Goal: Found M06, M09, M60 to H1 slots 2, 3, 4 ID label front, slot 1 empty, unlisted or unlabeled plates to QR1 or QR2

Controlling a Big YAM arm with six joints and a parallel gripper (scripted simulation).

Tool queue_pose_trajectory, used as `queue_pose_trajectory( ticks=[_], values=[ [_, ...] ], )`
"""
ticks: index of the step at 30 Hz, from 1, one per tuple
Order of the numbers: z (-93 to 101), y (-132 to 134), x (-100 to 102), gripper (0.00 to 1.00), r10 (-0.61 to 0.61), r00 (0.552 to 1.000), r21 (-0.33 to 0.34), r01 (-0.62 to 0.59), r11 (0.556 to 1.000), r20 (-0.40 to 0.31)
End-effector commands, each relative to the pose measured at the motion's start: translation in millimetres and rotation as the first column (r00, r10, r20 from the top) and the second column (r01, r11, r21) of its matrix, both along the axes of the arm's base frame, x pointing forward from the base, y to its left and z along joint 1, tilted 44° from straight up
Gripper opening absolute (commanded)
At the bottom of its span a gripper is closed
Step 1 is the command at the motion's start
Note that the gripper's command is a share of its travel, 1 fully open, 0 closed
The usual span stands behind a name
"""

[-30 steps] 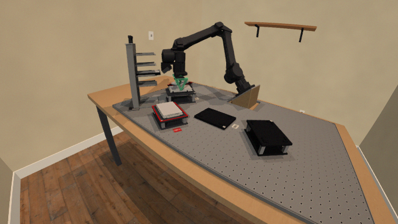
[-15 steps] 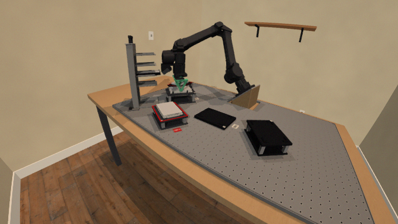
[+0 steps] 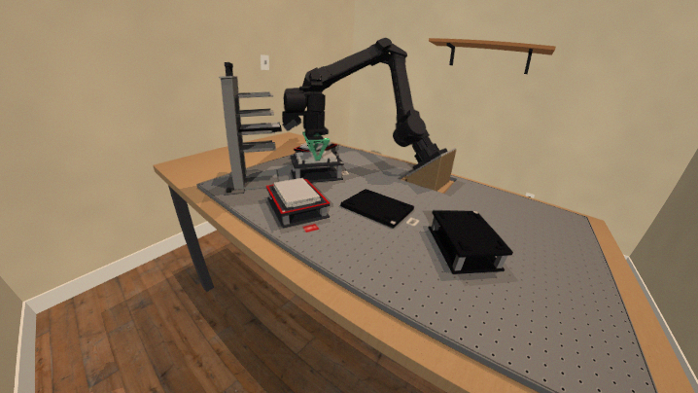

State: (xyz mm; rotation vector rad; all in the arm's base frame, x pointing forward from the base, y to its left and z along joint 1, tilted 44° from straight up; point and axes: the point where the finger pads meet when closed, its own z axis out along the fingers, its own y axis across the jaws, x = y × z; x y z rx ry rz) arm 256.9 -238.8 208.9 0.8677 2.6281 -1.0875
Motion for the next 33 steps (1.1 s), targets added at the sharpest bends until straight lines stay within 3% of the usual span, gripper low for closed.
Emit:
queue_pose_trajectory(
  ticks=[1,17,18,19,20,33],
  values=[
    [-6.2,-7,0,0.86,-0.008,1.0,0.006,0.008,1.0,-0.009],
    [-6.4,-7,-1,0.86,-0.008,1.0,0.006,0.008,1.0,-0.009],
    [-6.4,-7,-1,1.0,-0.008,1.0,0.006,0.008,1.0,-0.009],
    [-6.3,-7,-1,1.0,-0.008,1.0,0.005,0.008,1.0,-0.009],
    [7.3,-5,5,1.0,-0.002,1.0,-0.008,0.002,1.0,0.02],
    [7.3,-5,5,1.0,-0.002,1.0,-0.008,0.002,1.0,0.02]
  ],
)
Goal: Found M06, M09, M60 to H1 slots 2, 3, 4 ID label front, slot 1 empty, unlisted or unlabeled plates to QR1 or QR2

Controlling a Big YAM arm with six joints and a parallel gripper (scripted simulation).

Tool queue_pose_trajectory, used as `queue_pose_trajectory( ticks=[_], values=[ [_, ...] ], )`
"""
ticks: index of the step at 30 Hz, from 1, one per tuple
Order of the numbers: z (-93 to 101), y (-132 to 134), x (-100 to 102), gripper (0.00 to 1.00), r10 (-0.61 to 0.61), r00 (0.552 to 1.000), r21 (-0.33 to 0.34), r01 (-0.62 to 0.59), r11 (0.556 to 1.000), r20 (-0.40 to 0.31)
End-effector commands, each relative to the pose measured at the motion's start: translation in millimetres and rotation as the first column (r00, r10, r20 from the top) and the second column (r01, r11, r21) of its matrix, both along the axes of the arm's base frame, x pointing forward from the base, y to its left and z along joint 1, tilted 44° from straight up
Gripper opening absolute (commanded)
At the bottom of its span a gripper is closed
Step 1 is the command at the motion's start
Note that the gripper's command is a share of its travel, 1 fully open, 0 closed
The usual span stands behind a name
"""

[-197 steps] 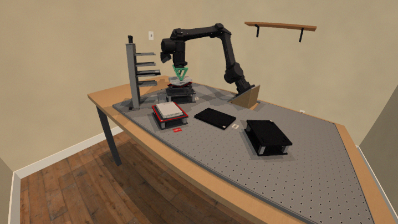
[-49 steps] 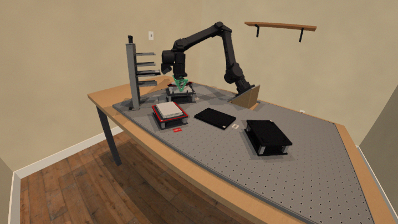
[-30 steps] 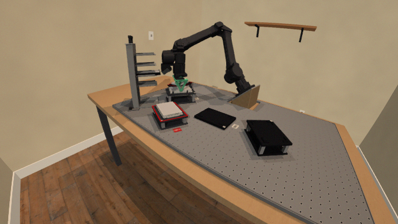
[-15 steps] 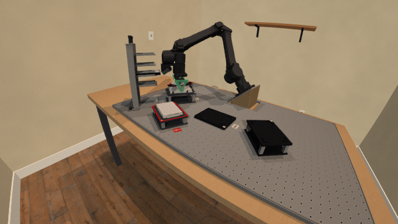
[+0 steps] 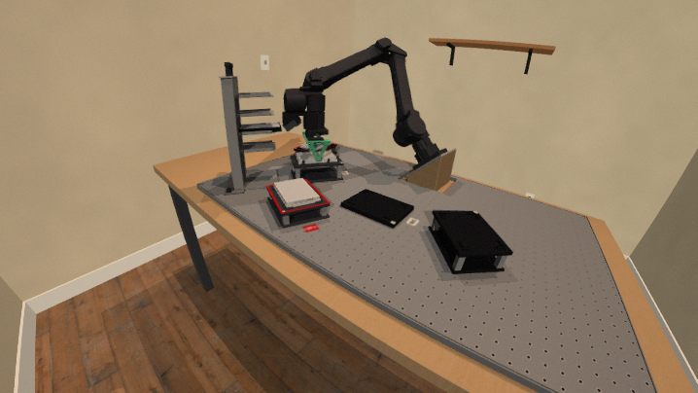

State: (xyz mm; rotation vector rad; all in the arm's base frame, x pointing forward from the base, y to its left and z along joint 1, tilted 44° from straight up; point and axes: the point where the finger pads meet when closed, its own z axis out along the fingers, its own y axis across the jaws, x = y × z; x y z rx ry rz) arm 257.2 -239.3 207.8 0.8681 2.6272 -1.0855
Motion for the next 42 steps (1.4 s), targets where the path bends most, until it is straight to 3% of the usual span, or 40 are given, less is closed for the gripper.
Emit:
queue_pose_trajectory(
  ticks=[1,21,26,33,35,36,38,42],
  values=[
    [8.4,-4,5,1.0,-0.002,1.0,-0.008,0.002,1.0,0.018],
    [8.4,-4,5,1.0,-0.002,1.0,-0.008,0.002,1.0,0.018],
    [34.3,10,11,1.0,0.004,0.999,-0.02,-0.003,1.0,0.048],
    [51.2,27,12,1.0,0.004,0.999,-0.017,-0.003,1.0,0.05],
    [51.2,27,12,1.0,0.004,0.999,-0.017,-0.003,1.0,0.05],
    [31.1,32,3,1.0,0.004,1.0,0.001,-0.004,1.0,-0.002],
    [55.6,33,14,1.0,0.004,0.999,-0.013,-0.003,1.0,0.042],
    [67.8,43,13,1.0,0.004,0.999,-0.014,-0.003,1.0,0.052]
  ],
)
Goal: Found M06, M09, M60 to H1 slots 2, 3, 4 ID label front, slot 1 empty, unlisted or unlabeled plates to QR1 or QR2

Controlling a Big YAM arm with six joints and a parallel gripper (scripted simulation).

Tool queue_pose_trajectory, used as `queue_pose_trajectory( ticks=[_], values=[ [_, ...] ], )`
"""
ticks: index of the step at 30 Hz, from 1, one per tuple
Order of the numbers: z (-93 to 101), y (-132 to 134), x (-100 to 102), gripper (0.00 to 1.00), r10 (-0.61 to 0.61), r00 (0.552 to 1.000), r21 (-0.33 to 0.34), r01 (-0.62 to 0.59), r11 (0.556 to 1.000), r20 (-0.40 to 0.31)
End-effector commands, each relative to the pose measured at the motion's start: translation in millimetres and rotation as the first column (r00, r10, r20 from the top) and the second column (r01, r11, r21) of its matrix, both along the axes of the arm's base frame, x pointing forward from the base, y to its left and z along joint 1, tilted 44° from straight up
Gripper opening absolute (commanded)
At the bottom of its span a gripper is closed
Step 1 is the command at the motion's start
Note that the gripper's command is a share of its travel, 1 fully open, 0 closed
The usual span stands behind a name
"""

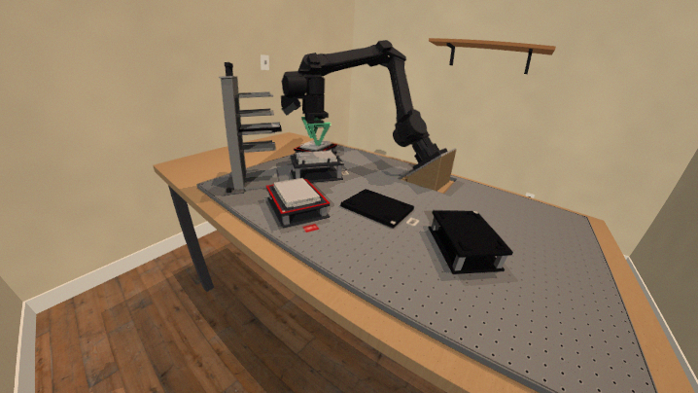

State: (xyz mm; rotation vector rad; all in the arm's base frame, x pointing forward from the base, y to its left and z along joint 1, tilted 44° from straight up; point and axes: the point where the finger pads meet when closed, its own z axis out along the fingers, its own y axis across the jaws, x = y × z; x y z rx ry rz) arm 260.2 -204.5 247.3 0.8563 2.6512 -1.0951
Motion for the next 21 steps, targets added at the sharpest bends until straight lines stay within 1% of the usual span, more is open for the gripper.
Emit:
queue_pose_trajectory(
  ticks=[1,2,3,6,7,8,10,11,17,19,21],
  values=[
    [30.7,11,10,1.0,0.001,0.997,-0.019,0.001,1.0,0.076],
    [32.3,13,10,1.0,0.001,0.997,-0.018,0.001,1.0,0.076],
    [18.8,9,6,1.0,-0.006,0.999,-0.009,0.006,1.0,0.045],
    [18.8,9,6,1.0,-0.006,0.999,-0.009,0.006,1.0,0.045],
    [14.3,17,-1,1.0,0.0,1.0,-0.007,0.0,1.0,0.03],
    [28.5,18,6,1.0,0.001,0.998,-0.013,0.0,1.0,0.06],
    [28.5,18,6,1.0,0.001,0.998,-0.013,0.0,1.0,0.06],
    [35.6,19,11,1.0,0.001,0.998,-0.015,0.0,1.0,0.069],
    [45.2,30,12,1.0,0.001,0.998,-0.012,0.0,1.0,0.064],
    [42.5,34,11,1.0,0.001,0.999,-0.008,0.0,1.0,0.047],
    [50.1,37,14,1.0,0.001,0.999,-0.01,0.0,1.0,0.055]
  ],
)
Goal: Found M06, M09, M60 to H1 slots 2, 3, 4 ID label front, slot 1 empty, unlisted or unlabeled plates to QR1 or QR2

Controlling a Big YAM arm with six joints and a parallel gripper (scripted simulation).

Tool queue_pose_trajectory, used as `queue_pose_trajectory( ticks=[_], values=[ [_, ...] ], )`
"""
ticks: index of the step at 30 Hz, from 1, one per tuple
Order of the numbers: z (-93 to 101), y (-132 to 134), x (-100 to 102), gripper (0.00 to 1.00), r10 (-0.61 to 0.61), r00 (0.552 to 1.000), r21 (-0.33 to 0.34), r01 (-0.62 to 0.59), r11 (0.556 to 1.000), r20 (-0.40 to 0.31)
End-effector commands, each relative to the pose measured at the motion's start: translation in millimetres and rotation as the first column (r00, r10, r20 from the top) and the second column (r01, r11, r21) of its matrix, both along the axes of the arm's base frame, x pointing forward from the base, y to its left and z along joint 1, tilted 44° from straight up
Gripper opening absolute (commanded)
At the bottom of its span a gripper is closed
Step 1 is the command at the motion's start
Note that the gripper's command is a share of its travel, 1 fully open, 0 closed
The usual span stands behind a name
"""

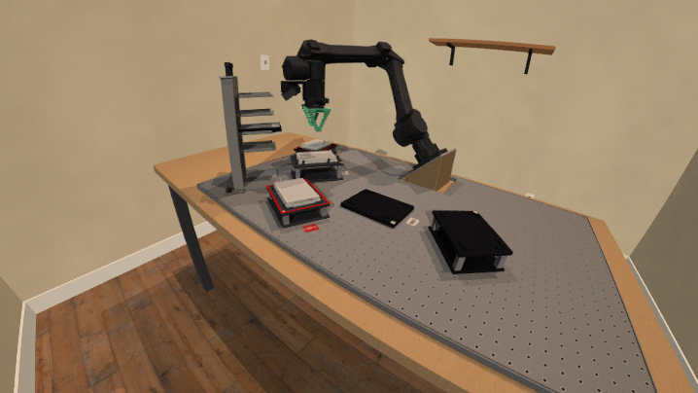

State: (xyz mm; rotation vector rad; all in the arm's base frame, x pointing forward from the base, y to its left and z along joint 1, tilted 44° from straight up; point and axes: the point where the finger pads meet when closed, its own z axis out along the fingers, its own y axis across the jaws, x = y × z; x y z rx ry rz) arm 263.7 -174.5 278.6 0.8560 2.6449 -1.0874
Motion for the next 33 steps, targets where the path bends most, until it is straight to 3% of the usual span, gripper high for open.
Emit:
queue_pose_trajectory(
  ticks=[1,6,7,9,21,23,24,26,31,32,33],
  values=[
    [19.9,9,11,1.0,-0.002,0.999,-0.01,0.002,1.0,0.043],
    [25.4,15,12,1.0,-0.002,0.999,-0.009,0.002,1.0,0.043],
    [8.6,18,3,1.0,-0.002,1.0,-0.002,0.002,1.0,-0.004],
    [31.0,20,12,1.0,-0.002,0.999,-0.007,0.002,1.0,0.043],
    [53.5,43,13,1.0,-0.001,0.999,-0.004,0.002,1.0,0.043],
    [53.5,43,13,1.0,-0.001,0.999,-0.004,0.002,1.0,0.043],
    [37.7,45,5,1.0,-0.002,1.0,-0.002,0.002,1.0,-0.004],
    [58.9,49,16,1.0,-0.001,0.999,-0.002,0.002,1.0,0.053],
    [67.8,58,27,1.0,-0.001,0.995,0.001,0.001,1.0,0.104],
    [68.7,59,28,1.0,-0.001,0.994,0.001,0.001,1.0,0.108],
    [50.9,59,20,1.0,-0.001,0.998,0.0,0.001,1.0,0.061]
  ],
)
